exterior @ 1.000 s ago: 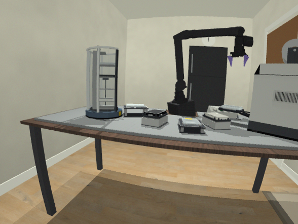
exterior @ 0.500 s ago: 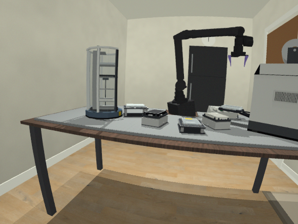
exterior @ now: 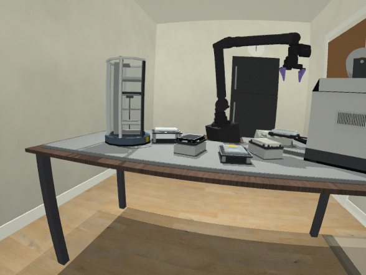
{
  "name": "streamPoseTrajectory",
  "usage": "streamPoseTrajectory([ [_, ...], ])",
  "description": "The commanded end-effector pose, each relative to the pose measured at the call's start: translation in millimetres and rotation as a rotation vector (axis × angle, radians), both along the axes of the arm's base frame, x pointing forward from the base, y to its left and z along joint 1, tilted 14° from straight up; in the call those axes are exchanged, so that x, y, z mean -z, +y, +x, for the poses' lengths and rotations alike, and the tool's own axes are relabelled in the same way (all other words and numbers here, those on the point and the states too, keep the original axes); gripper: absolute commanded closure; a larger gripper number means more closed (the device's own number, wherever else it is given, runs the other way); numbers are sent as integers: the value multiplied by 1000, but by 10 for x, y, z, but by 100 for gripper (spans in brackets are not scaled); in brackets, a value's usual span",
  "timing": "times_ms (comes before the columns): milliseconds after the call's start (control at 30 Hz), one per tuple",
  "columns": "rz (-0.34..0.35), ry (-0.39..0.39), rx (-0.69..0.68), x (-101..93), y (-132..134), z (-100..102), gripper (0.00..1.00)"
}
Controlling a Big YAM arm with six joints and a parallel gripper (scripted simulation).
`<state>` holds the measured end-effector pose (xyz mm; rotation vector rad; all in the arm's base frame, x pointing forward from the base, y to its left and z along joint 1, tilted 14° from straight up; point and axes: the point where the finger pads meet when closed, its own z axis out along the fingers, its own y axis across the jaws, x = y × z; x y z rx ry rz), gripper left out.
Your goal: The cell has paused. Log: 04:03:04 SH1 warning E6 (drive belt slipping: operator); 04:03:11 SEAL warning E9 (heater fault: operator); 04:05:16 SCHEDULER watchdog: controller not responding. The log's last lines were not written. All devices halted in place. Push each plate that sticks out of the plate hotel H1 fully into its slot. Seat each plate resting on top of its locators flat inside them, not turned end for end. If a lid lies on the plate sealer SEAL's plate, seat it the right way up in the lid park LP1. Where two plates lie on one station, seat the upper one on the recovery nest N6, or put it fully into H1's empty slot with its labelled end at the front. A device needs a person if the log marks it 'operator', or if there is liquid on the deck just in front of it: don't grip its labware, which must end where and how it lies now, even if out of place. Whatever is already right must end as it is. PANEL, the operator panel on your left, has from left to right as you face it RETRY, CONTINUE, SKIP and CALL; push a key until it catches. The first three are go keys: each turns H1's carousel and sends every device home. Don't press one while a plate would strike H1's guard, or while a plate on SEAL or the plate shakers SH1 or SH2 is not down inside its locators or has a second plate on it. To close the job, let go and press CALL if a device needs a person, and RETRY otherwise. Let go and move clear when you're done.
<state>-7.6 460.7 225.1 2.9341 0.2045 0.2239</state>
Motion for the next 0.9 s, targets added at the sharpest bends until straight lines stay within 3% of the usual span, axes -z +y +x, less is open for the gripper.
streamPoseTrajectory([
  [0,39,27,-121,-181,158,6,0],
  [100,27,37,-189,-180,158,6,0],
  [600,8,34,-182,-128,88,-9,0],
  [633,-9,38,-181,18,27,55,2],
  [867,-10,36,-180,314,-22,113,14],
])
